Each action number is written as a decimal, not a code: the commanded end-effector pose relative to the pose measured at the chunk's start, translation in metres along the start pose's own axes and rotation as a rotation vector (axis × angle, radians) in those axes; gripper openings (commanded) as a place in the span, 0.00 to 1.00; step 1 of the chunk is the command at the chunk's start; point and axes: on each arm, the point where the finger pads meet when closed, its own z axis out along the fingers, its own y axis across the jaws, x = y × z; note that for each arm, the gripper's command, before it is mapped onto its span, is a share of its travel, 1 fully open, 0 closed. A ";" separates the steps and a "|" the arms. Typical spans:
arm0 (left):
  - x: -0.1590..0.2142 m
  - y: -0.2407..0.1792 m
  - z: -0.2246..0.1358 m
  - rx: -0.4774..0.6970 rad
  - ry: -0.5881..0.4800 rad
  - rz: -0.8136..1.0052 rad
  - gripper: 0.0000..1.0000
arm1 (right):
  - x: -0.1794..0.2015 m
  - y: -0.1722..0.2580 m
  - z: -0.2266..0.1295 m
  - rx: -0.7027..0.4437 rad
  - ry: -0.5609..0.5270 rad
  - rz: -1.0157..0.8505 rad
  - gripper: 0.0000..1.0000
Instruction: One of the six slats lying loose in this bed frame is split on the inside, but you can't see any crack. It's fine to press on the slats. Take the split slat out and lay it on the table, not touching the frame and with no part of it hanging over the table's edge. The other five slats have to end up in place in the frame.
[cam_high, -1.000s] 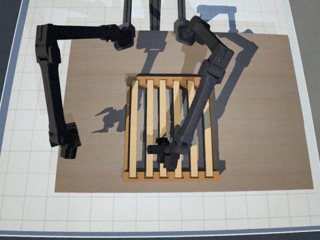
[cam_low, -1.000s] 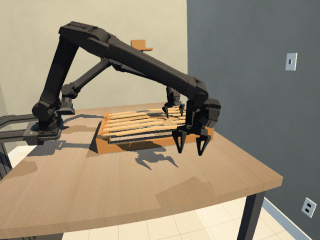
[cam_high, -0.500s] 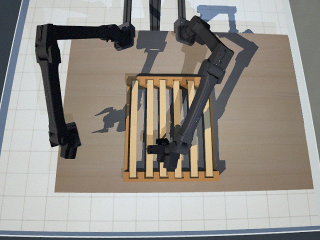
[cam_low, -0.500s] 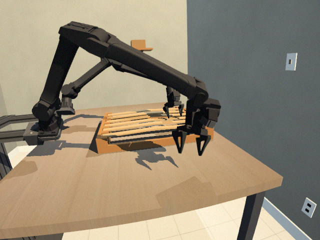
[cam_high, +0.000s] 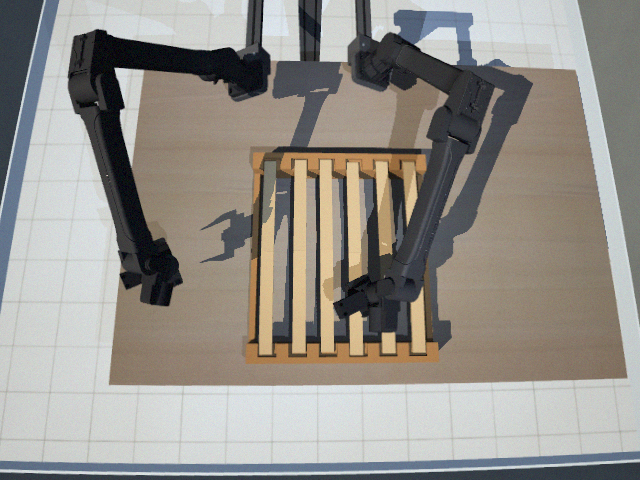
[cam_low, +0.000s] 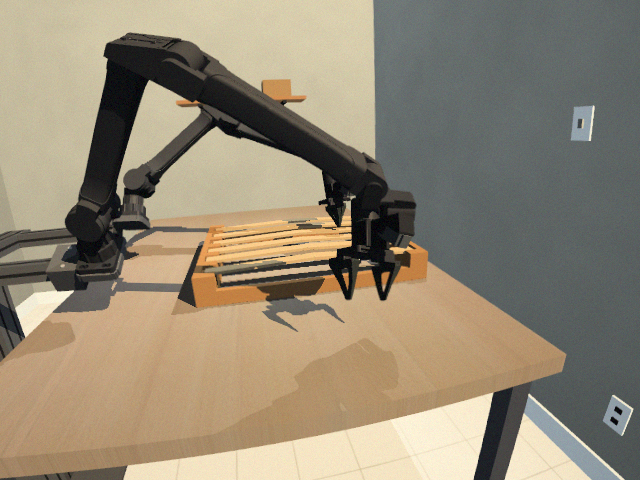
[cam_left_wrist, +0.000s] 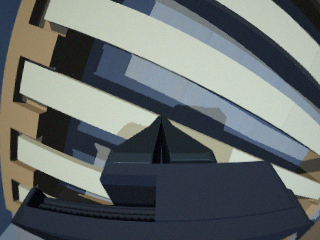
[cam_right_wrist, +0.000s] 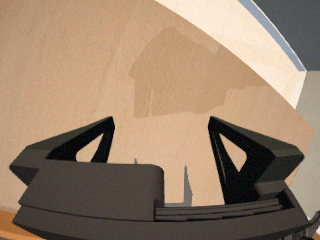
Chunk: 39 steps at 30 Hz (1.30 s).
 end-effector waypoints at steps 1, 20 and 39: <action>0.015 0.016 -0.042 -0.091 -0.021 -0.214 0.00 | -0.015 -0.001 -0.033 -0.112 -0.058 -0.016 1.00; 0.119 -0.011 -0.069 -0.150 0.072 -0.749 0.00 | 0.036 0.007 -0.074 -0.339 -0.157 -0.185 1.00; 0.235 -0.043 -0.093 -0.273 0.213 -1.167 0.00 | 0.104 0.016 -0.123 -0.625 -0.281 -0.403 1.00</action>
